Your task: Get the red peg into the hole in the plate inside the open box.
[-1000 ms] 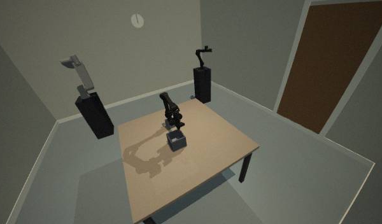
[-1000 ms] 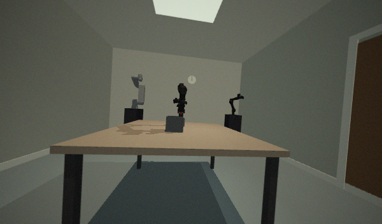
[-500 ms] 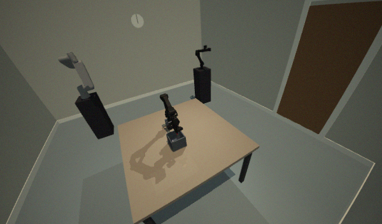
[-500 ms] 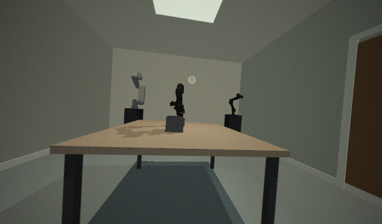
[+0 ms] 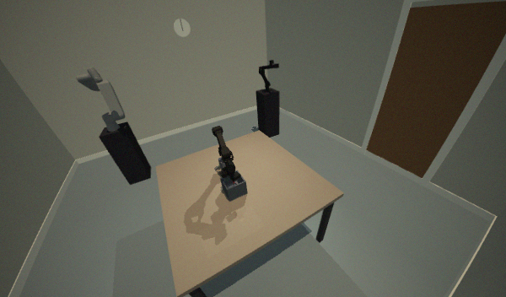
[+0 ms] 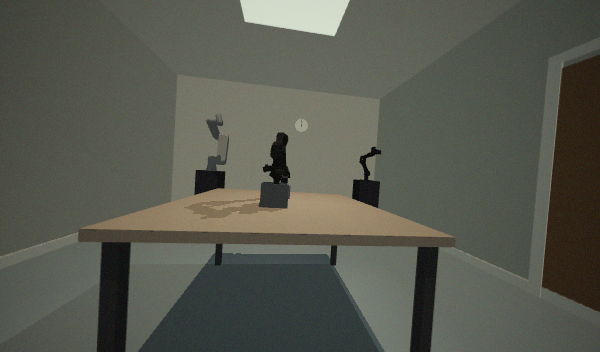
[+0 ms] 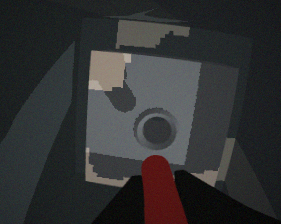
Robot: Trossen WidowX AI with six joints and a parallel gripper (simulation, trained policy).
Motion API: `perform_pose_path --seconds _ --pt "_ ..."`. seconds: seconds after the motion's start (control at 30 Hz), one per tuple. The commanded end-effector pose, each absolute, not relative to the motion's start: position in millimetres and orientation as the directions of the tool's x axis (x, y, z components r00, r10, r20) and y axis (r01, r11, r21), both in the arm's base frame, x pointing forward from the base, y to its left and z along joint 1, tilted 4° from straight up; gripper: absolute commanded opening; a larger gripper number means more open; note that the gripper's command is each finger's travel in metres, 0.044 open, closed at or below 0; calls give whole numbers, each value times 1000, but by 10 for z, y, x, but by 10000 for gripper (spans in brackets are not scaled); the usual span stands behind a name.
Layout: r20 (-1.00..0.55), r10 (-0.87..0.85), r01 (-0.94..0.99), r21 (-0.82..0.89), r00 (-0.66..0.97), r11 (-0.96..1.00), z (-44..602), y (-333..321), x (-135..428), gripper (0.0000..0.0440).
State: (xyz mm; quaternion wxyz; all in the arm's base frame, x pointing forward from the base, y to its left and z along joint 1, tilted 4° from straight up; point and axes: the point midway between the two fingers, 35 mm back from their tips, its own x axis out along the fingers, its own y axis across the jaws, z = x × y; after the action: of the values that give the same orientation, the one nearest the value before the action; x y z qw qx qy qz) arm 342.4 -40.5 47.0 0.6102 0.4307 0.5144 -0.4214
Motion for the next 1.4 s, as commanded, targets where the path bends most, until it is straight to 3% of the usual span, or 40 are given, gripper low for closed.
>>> perform_pose_path --seconds 0.0,0.3,0.5,0.57,0.7,1.37 --pt "-992 -63 955 84 106 285 386 -423 3426 0" --pt "-994 -64 947 64 88 314 199 -476 3467 5" --pt "-996 -61 943 35 58 330 87 -487 3455 98" --pt "-997 -50 942 33 53 333 71 -474 3457 107" --pt "-999 -39 941 18 33 338 61 -487 3440 101" --pt "-980 188 947 113 57 302 328 -540 3629 157"
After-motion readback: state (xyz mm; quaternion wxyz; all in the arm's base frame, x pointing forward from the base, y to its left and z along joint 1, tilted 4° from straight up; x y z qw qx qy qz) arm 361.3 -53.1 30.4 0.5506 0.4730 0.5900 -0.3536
